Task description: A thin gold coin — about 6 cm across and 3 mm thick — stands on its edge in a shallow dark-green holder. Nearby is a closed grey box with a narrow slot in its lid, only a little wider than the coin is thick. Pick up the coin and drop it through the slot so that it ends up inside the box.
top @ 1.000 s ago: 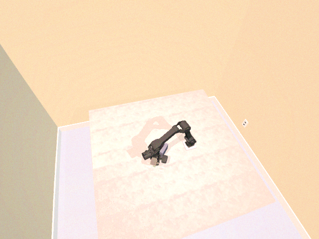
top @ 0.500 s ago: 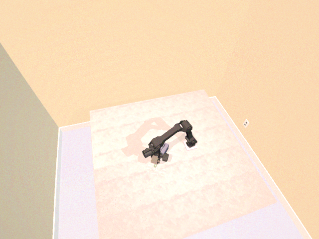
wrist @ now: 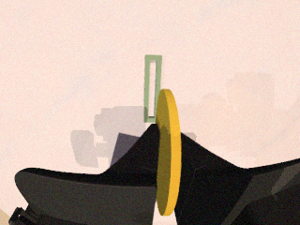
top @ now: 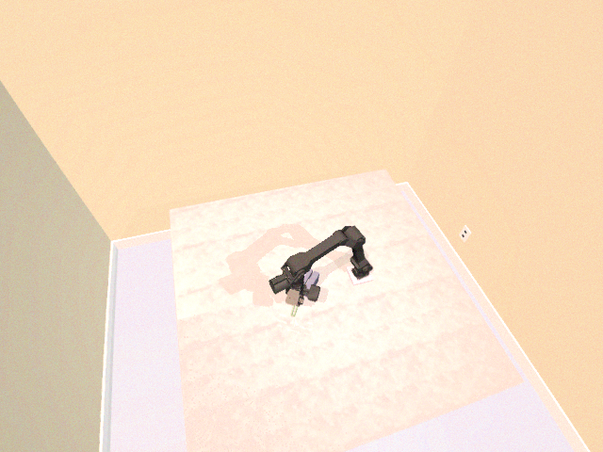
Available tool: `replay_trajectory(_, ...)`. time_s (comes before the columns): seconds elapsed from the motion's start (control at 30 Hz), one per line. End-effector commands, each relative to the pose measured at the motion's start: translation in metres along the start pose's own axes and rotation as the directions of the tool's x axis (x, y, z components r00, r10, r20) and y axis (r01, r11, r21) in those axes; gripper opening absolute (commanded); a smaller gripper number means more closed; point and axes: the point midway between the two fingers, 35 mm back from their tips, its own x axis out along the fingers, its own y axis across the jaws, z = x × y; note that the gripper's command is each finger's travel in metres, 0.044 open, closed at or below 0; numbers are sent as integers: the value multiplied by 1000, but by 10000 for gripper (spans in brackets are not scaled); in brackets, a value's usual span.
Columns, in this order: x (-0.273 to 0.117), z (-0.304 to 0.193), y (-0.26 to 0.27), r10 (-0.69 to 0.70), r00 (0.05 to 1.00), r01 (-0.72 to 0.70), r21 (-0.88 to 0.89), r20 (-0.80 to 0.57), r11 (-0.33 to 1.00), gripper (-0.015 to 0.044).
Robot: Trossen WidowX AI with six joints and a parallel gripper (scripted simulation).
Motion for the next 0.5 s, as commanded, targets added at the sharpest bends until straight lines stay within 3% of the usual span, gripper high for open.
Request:
replay_trajectory(0.0, -4, 1, 0, -6, 1000, 6, 40, 0, 999, 0)
replay_trajectory(0.2, -5, 6, 0, -6, 1000, 5, 201, 0, 980, 0)
replay_trajectory(0.47, -6, 2, 0, -6, 1000, 5, 208, 0, 978, 0)
